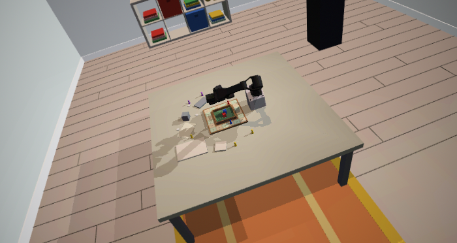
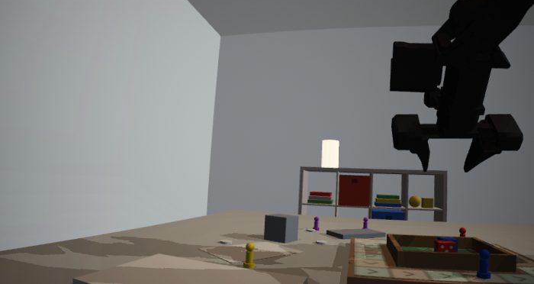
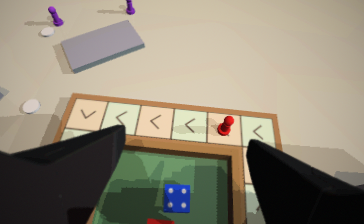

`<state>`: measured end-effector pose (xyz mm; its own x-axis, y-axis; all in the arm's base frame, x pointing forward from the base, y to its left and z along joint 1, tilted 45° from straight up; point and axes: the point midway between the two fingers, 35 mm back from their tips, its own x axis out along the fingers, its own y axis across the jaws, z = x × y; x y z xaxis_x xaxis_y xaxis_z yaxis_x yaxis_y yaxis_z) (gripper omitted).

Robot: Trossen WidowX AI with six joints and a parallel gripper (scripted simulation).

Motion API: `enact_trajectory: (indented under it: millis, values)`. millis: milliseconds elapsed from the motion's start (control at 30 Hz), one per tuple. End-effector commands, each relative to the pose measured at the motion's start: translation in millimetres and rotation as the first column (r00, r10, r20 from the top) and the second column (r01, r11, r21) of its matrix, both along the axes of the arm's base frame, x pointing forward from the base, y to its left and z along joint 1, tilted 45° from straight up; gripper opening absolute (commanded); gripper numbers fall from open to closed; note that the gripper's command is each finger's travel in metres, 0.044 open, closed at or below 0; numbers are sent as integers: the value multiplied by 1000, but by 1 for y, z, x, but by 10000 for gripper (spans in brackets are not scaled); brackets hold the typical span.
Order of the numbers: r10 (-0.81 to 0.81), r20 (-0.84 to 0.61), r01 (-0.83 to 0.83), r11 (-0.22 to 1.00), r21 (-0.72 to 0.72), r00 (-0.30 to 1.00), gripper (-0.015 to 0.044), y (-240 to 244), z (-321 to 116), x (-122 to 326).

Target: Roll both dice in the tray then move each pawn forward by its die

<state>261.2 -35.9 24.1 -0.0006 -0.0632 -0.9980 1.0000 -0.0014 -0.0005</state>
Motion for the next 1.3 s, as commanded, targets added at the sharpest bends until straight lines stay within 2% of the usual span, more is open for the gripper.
enact_trajectory:
  millis: [0,33,100,200,400,500,600,667,767,867,900,1067,1267]
  values:
    - [5,19,-5,1000,-8,1000,420,-7,11,2]
    - [5,19,-5,1000,-8,1000,440,-7,11,2]
    - [12,2,-12,999,40,1000,440,-5,7,4]
    - [38,-41,-26,966,256,998,440,2,-9,13]
    - [12,5,-13,745,667,1000,440,5,-32,39]
    - [-21,36,-13,668,744,999,440,2,-36,47]
    - [5,3,-6,738,675,1000,440,4,-35,39]
    - [47,36,-59,735,675,998,387,2,-37,37]
    - [220,178,-283,699,657,959,309,-5,-49,28]
    - [390,324,-506,618,602,862,230,-12,-60,17]
    - [441,370,-574,582,576,818,204,-14,-64,13]
    - [641,563,-851,349,392,522,200,-22,-82,-6]
    - [731,680,-997,1,82,57,200,-28,-101,-31]
